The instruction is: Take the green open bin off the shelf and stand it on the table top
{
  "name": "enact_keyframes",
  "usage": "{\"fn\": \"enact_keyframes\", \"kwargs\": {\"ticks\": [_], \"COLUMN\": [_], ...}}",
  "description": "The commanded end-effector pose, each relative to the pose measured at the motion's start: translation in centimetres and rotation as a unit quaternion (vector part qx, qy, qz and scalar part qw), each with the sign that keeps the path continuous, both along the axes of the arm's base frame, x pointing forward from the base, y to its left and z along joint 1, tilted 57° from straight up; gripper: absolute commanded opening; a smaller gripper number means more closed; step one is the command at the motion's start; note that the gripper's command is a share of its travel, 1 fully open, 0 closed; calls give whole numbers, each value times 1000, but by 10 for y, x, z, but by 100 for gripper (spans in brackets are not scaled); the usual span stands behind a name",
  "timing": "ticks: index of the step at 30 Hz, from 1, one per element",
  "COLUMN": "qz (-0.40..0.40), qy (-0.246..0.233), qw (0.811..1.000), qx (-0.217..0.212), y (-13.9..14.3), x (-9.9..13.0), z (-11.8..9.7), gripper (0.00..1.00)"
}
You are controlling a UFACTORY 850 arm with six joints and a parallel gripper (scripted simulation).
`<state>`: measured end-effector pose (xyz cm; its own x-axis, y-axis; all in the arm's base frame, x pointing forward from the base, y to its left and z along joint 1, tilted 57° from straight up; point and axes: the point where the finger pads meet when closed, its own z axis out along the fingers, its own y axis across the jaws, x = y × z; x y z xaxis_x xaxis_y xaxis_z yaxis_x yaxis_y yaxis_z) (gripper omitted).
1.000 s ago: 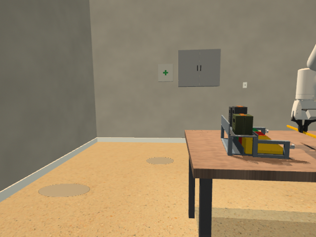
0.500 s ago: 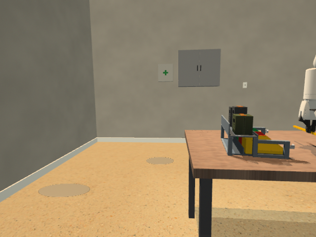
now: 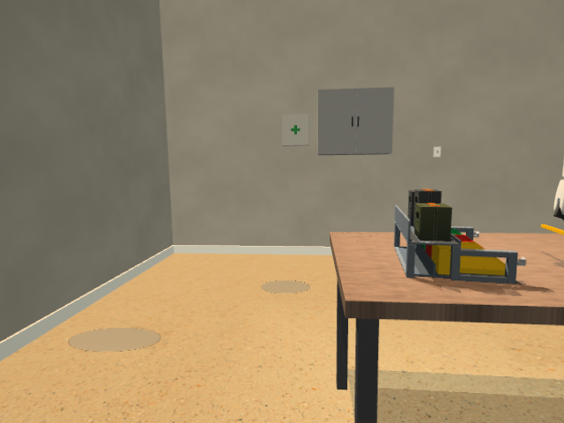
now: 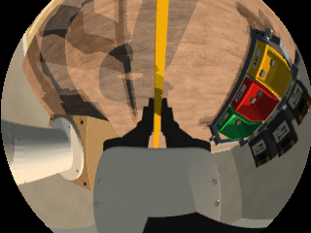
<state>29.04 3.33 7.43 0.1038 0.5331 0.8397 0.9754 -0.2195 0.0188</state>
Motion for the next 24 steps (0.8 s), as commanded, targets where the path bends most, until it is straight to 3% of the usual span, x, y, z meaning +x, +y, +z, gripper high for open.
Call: {"fn": "enact_keyframes", "kwargs": {"ticks": [1,24], "qz": [0,0], "qy": [0,0], "qw": [1000,1000], "qx": [0,0], "y": [0,-1], "x": [0,3], "z": [0,0], "gripper": [0,0]}}
